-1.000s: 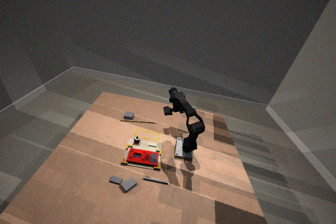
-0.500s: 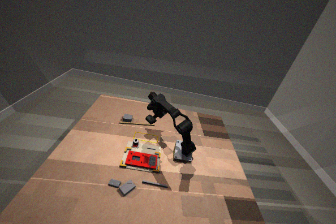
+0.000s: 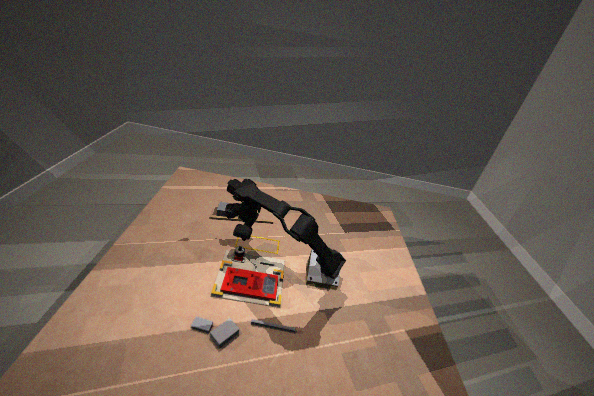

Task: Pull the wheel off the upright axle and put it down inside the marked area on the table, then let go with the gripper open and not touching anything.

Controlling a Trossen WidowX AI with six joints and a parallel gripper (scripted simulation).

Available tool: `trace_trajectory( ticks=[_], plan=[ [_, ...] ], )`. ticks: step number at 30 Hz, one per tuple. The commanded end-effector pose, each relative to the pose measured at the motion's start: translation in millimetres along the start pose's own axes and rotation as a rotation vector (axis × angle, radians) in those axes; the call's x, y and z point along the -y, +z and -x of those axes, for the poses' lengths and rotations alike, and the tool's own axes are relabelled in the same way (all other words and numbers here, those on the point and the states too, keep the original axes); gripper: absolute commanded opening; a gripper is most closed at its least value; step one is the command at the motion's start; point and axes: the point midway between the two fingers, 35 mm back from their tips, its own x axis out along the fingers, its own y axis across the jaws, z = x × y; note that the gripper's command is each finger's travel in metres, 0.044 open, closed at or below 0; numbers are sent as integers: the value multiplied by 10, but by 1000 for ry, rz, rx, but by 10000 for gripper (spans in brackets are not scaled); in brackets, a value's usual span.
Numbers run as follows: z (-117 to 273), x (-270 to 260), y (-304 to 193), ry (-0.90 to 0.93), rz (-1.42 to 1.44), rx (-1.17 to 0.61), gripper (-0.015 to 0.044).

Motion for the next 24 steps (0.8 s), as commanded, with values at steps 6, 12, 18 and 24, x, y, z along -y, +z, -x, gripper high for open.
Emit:
trace_trajectory(
  ticks=[6,12,18,24],
  plan=[
    [-90,-152,115,50,83,-6,300],
    [-171,-108,117,50,83,-6,300],
    [-459,-121,130,50,83,-6,300],
    [-763,-156,120,52,83,-6,300]
  ],
)
